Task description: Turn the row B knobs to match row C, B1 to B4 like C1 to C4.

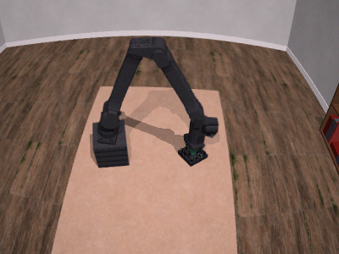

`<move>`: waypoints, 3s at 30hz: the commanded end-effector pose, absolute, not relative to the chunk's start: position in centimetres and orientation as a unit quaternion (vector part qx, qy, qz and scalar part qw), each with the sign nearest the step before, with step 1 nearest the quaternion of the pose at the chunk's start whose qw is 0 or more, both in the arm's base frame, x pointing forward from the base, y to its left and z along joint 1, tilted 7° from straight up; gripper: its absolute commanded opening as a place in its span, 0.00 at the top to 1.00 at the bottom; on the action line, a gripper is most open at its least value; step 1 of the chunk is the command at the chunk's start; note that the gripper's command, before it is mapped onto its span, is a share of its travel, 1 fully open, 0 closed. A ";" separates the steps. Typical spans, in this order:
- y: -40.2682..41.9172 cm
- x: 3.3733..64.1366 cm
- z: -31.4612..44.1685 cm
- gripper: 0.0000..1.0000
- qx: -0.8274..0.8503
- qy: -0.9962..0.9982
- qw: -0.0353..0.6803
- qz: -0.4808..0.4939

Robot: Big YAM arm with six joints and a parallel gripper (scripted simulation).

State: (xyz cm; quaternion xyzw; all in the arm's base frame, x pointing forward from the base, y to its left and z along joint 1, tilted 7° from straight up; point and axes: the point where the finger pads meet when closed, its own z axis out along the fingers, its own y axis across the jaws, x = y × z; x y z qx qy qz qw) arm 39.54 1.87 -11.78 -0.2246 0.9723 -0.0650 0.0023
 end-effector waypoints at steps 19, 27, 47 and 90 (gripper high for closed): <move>1.6 41.1 -11.8 0.93 -0.223 0.972 0.015 -0.067; 1.6 41.1 -11.8 0.93 -0.249 0.966 0.013 -0.068; 1.7 40.9 -11.9 0.93 -0.425 0.903 -0.001 -0.066; 1.8 40.7 -11.1 0.82 -0.429 0.901 -0.004 -0.066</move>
